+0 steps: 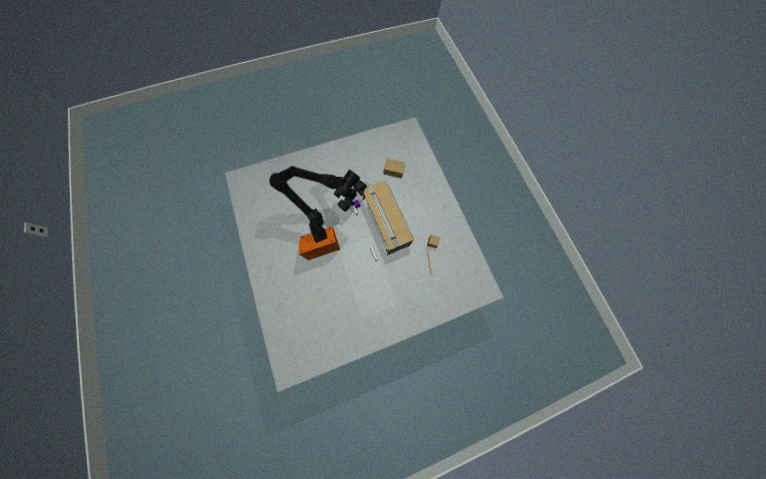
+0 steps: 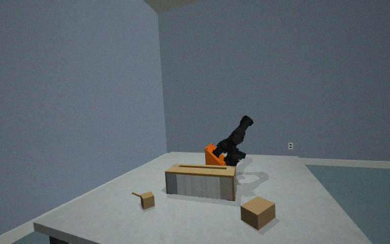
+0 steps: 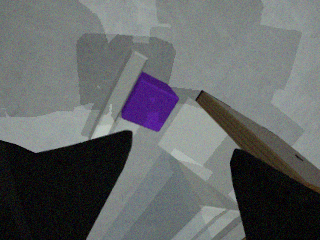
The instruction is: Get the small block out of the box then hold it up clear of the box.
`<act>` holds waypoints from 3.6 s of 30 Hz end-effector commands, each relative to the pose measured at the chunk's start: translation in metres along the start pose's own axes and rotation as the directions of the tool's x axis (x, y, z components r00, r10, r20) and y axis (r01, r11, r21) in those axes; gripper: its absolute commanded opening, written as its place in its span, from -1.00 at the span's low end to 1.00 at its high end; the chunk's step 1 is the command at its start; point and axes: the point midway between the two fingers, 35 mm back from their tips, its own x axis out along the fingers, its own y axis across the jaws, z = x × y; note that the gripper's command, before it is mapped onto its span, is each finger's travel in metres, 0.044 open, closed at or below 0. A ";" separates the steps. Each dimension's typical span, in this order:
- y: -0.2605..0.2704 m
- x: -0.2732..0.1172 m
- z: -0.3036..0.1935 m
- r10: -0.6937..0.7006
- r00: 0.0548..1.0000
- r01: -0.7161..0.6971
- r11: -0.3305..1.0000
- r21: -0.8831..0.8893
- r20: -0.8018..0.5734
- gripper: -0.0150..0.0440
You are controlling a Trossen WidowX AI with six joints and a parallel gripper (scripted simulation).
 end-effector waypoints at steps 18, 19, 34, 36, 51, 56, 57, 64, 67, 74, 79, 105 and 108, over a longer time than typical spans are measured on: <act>0.003 0.007 -0.005 -0.034 0.999 -0.016 0.381 -0.925 -0.031 0.47; 0.003 0.007 -0.005 -0.034 0.999 -0.016 0.381 -0.925 -0.031 0.47; 0.005 0.014 -0.004 -0.032 0.999 -0.018 0.380 -0.925 -0.033 0.47; 0.005 0.018 -0.004 -0.032 0.999 -0.018 0.380 -0.925 -0.033 0.47; 0.012 0.040 0.000 -0.031 0.999 -0.019 0.380 -0.925 -0.033 0.47; 0.015 0.048 0.002 -0.031 0.999 -0.018 0.380 -0.925 -0.033 0.47; 0.015 0.049 0.003 -0.032 0.999 -0.018 0.380 -0.925 -0.033 0.47; 0.019 0.059 0.006 -0.034 0.999 -0.015 0.381 -0.924 -0.031 0.47; 0.021 0.062 0.008 -0.035 0.999 -0.014 0.382 -0.924 -0.029 0.47; 0.022 0.063 0.008 -0.035 0.999 -0.013 0.382 -0.924 -0.029 0.03; 0.022 0.063 0.008 -0.035 0.999 -0.013 0.382 -0.924 -0.029 -0.28; 0.001 0.002 -0.003 -0.025 0.999 -0.009 0.575 -0.818 -0.028 -0.49; 0.002 0.000 -0.005 -0.019 0.999 -0.007 0.671 -0.741 -0.026 -0.49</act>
